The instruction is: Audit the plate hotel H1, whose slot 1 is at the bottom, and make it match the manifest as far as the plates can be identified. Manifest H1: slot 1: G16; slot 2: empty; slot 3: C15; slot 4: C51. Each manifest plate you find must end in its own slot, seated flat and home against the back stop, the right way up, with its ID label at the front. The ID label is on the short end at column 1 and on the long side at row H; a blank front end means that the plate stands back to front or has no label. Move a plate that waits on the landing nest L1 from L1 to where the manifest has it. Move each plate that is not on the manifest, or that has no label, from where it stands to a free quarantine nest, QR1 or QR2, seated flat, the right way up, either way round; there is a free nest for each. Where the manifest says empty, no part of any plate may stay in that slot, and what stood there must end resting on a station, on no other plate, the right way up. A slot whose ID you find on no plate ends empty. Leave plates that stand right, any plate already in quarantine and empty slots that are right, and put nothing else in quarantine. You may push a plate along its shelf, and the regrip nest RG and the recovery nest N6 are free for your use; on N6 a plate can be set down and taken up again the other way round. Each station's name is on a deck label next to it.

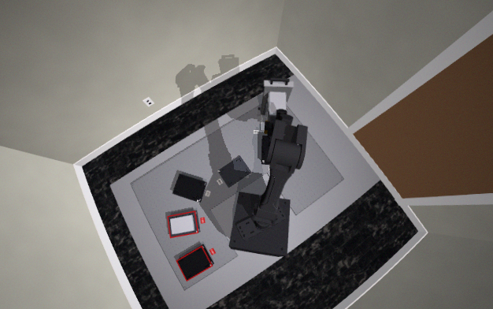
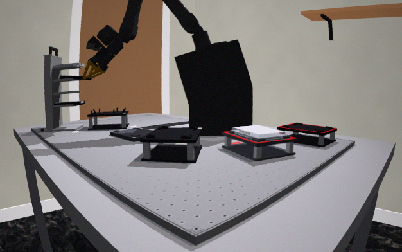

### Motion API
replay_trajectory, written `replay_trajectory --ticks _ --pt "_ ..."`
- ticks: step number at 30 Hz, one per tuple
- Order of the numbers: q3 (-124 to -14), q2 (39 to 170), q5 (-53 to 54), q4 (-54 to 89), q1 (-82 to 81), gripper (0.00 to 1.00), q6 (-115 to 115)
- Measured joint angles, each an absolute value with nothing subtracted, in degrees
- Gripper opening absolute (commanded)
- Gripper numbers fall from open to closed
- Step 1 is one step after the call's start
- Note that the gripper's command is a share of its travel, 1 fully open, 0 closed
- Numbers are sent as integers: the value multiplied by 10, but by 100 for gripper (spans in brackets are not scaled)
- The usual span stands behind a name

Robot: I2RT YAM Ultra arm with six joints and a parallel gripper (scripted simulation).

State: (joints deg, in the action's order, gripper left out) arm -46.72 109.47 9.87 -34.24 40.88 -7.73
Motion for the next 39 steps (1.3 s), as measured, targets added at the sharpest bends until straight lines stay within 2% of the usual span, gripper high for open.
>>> replay_trajectory --ticks 5,6,39 --pt "-472 1098 99 -343 409 86 -77" --pt "-472 1098 99 -343 409 100 -77" --pt "-472 1104 97 -340 409 100 -77"
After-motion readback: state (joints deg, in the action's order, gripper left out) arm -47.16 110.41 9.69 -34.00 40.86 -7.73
